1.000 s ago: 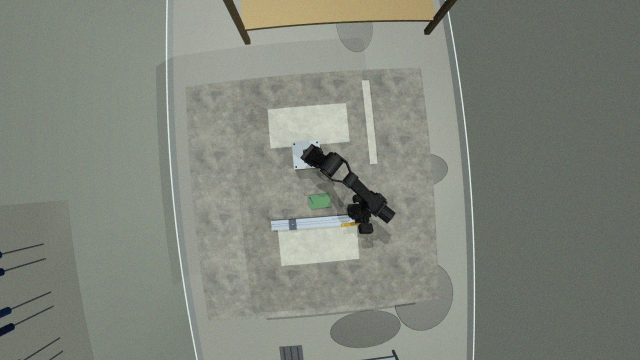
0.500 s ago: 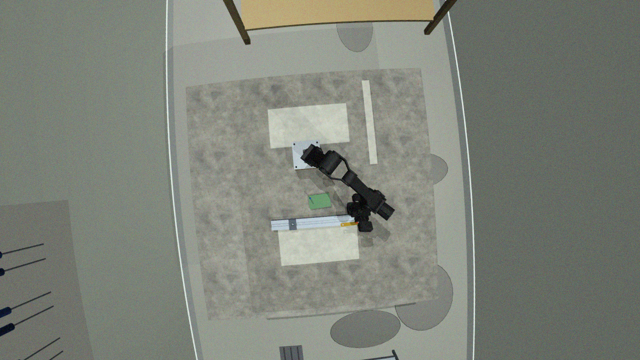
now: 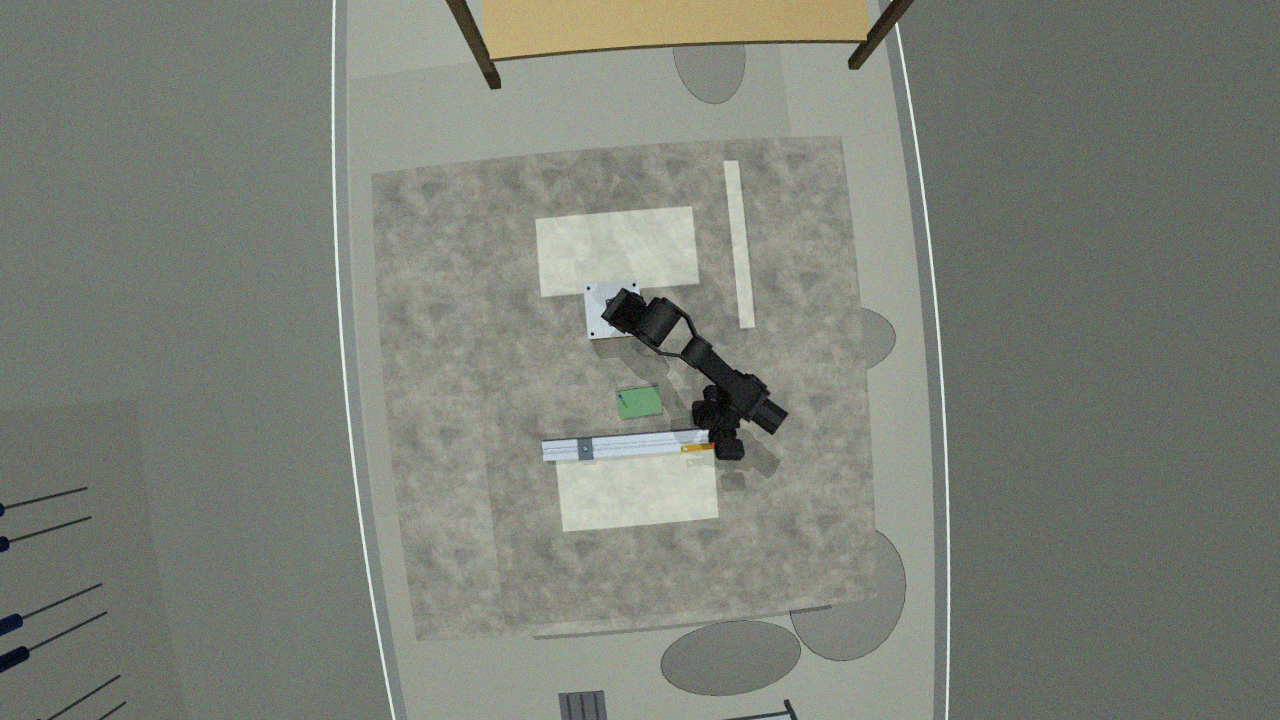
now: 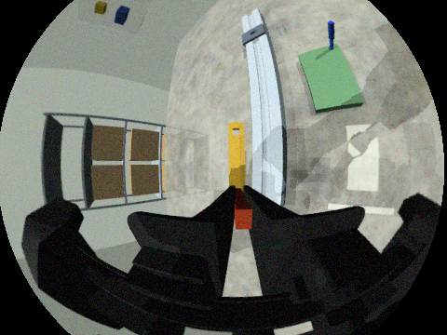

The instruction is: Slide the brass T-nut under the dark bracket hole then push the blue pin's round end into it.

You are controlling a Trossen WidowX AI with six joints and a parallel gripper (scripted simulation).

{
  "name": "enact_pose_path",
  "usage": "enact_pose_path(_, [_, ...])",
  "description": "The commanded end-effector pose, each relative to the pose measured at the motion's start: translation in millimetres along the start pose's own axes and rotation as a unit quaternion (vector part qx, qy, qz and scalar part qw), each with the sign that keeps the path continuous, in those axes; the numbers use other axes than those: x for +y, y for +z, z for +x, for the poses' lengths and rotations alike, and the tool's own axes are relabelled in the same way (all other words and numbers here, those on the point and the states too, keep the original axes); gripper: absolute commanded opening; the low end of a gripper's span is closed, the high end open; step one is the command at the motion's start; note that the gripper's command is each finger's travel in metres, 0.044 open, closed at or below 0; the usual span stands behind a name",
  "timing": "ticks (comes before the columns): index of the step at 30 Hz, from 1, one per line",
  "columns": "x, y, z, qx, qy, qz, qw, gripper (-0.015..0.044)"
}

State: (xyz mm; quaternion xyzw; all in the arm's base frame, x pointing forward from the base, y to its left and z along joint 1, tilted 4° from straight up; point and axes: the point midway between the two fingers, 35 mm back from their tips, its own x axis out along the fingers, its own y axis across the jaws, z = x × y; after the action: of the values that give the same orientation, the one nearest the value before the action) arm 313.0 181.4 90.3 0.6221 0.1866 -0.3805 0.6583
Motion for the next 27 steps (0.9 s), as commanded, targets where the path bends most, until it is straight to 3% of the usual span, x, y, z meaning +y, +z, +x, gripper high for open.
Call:
enact_pose_path(1, [1,3,-3,0.001,0.011,0.008,1.000,-0.0150])
enact_pose_path(27, [-10,3,2,0.002,0.037,0.022,0.999,-0.0150])
